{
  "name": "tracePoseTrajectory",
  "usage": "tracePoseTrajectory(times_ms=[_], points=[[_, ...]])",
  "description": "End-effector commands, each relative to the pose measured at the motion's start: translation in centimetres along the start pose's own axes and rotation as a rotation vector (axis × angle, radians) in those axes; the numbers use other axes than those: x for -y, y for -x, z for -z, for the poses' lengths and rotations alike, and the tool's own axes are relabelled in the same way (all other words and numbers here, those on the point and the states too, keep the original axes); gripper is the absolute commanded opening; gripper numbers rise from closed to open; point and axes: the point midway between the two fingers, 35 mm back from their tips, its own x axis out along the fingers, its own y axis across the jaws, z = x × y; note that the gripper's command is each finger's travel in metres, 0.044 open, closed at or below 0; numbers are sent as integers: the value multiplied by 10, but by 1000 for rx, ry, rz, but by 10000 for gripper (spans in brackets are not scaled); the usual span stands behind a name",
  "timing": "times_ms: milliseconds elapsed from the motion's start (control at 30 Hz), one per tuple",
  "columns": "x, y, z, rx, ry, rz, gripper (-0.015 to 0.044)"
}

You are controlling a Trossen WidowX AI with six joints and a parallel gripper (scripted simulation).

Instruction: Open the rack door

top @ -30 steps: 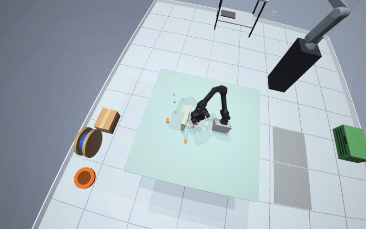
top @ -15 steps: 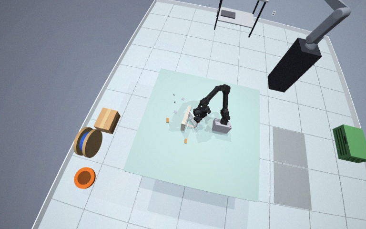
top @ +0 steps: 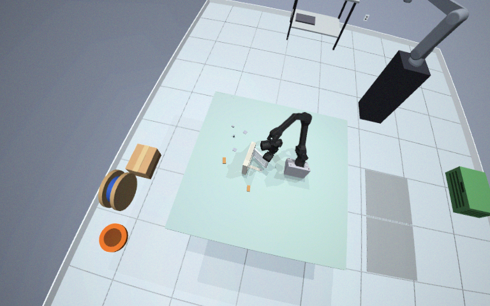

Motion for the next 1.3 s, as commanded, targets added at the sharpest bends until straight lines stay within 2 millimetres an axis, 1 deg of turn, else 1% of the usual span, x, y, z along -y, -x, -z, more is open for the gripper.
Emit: tracePoseTrajectory(times_ms=[0, 933, 1267], points=[[9, 0, -3, 5, 81, 2, 12], [52, 0, -28, 5, 459, 5, 12], [54, 0, -29, 5, 469, 5, 12]])
